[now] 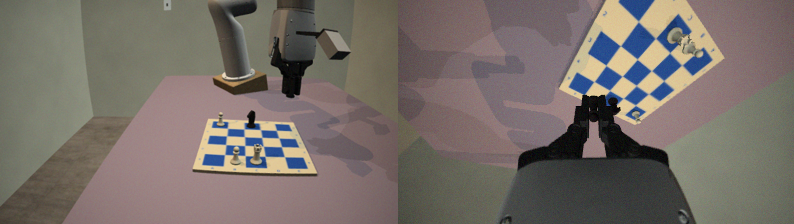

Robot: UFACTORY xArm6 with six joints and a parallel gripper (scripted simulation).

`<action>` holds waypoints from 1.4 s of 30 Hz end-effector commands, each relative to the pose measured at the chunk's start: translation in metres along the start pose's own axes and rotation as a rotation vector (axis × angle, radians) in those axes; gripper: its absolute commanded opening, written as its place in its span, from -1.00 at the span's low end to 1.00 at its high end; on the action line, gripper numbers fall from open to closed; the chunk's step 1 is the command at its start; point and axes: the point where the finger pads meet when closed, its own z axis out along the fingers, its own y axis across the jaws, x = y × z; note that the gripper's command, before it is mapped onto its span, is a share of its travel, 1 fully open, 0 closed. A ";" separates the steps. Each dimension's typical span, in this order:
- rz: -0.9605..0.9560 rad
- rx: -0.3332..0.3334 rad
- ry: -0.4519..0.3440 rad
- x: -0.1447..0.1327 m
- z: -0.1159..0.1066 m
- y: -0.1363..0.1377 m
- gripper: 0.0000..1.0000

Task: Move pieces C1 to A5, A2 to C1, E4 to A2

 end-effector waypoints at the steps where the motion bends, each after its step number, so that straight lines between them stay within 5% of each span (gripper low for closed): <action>1: 0.000 -0.001 -0.001 0.000 -0.009 0.000 -1.00; 12: -0.004 -0.001 -0.001 0.000 -0.009 0.003 -1.00; 19: -0.126 0.003 -0.001 0.000 -0.010 0.092 -1.00; 22: -0.126 0.003 -0.001 0.000 -0.010 0.092 -1.00; 25: -0.197 0.001 -0.001 -0.010 -0.010 0.145 -1.00; 28: -0.220 -0.001 -0.001 -0.015 -0.010 0.163 -1.00; 42: -0.225 -0.001 -0.001 -0.016 -0.010 0.166 -1.00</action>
